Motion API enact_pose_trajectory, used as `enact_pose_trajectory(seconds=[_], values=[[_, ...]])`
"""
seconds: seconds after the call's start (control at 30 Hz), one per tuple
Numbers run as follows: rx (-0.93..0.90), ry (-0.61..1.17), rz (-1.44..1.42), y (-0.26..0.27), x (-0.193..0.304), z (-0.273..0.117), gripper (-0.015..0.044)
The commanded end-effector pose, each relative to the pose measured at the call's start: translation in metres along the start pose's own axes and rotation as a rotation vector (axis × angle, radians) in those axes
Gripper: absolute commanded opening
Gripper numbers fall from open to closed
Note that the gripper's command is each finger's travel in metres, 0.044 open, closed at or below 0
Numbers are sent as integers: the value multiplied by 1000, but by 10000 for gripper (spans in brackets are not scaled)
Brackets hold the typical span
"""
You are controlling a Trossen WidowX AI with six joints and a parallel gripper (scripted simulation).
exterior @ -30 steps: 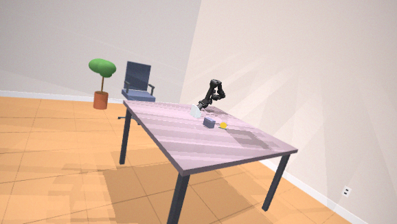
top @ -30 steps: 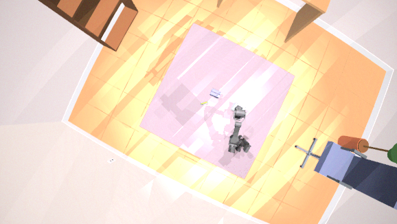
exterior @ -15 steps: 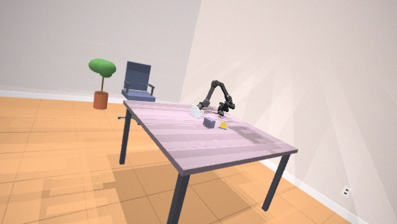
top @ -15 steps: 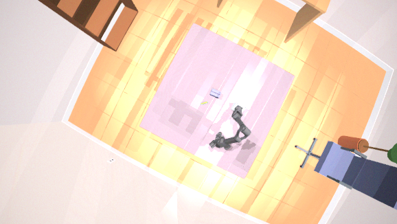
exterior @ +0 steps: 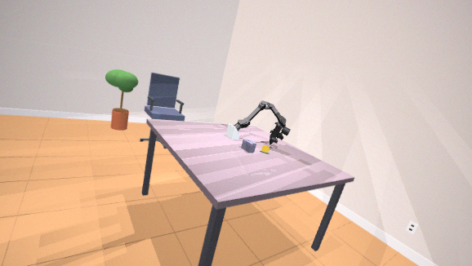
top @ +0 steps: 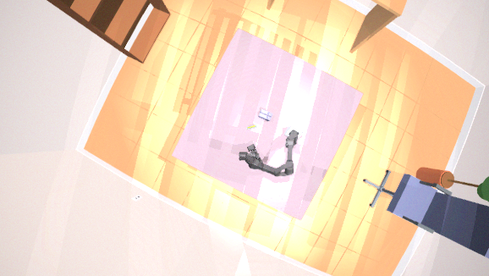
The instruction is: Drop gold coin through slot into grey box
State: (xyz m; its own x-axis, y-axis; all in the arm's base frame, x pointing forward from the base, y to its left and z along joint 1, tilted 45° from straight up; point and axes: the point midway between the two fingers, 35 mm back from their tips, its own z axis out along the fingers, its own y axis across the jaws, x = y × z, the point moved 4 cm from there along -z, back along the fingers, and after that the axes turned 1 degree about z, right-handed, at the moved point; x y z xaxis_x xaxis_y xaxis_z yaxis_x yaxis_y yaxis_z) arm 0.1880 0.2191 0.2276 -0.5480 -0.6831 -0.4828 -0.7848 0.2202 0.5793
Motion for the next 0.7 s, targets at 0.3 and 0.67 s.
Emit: enact_pose_trajectory(seconds=[0.3, 0.67], values=[[203, -127, 177, -160, 60, -113, 161], [226, -158, 213, -197, 98, -149, 161]])
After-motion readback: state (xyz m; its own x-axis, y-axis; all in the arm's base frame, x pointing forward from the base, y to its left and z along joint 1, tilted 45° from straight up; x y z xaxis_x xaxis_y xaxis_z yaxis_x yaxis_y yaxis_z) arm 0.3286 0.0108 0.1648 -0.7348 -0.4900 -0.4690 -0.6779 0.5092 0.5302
